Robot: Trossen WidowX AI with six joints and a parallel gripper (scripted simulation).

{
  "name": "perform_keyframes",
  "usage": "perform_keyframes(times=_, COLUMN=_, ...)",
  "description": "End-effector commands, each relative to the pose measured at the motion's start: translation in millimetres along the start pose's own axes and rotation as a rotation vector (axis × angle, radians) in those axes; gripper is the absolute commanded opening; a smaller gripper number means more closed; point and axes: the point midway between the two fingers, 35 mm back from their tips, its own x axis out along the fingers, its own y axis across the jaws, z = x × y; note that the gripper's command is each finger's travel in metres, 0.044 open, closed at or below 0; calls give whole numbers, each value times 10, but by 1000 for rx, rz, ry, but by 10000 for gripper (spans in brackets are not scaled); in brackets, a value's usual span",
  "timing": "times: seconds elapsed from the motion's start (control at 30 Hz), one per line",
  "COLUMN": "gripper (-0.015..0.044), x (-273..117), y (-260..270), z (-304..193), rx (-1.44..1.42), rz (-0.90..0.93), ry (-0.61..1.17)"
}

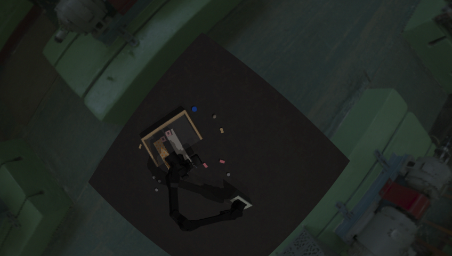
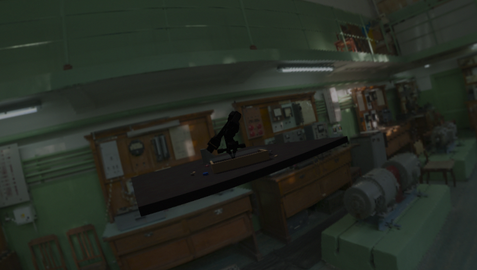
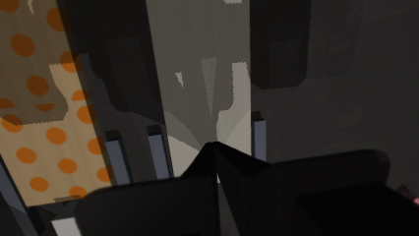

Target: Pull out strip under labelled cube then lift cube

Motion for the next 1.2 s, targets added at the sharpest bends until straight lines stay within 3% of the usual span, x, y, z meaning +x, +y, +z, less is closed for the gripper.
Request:
perform_keyframes(times=0.0, gripper=0, x=52, y=10, z=-3, rx=0, rz=2, ry=10)
perform_keyframes(times=1.17, gripper=0, x=68, y=-7, z=-410, rx=2, rz=2, ry=12)
